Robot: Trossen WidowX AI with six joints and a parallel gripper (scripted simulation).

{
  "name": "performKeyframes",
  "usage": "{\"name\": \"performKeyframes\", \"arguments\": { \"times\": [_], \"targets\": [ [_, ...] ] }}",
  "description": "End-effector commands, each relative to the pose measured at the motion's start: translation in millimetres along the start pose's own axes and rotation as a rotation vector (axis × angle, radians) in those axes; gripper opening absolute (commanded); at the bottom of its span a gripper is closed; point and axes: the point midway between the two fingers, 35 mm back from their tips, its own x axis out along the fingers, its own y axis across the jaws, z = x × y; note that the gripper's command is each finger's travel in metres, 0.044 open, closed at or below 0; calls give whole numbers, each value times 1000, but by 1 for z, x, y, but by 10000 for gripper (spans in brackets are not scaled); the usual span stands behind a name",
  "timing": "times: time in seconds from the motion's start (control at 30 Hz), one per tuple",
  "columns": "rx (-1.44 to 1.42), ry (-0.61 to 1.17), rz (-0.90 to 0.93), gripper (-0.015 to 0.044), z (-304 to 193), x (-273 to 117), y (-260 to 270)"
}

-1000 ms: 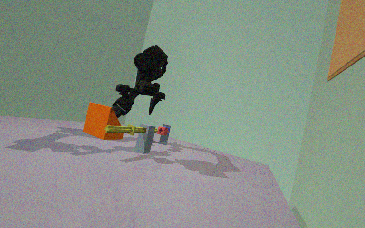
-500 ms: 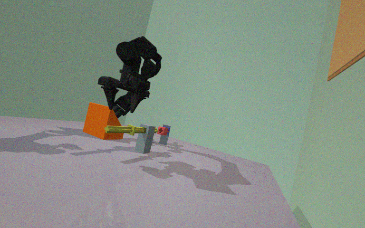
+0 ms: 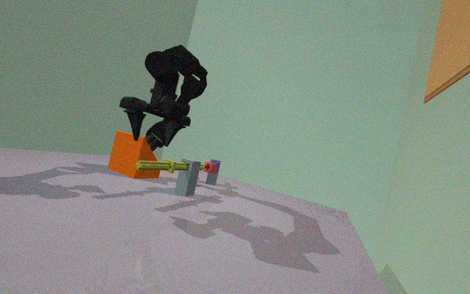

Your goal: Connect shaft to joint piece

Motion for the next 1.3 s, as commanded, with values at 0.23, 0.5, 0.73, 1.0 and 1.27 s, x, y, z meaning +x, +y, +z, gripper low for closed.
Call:
{"name": "performKeyframes", "arguments": {
  "times": [0.23, 0.5, 0.73, 1.0, 1.27],
  "targets": [
    [359, 18, 2, 440, 0, 20, 1],
    [638, 25, -3, 440, 0, 32, 0],
    [882, 30, -8, 440, 0, 43, 0],
    [1161, 34, -17, 440, -1, 55, 1],
    [1387, 37, -25, 440, -2, 65, 1]
  ]
}}
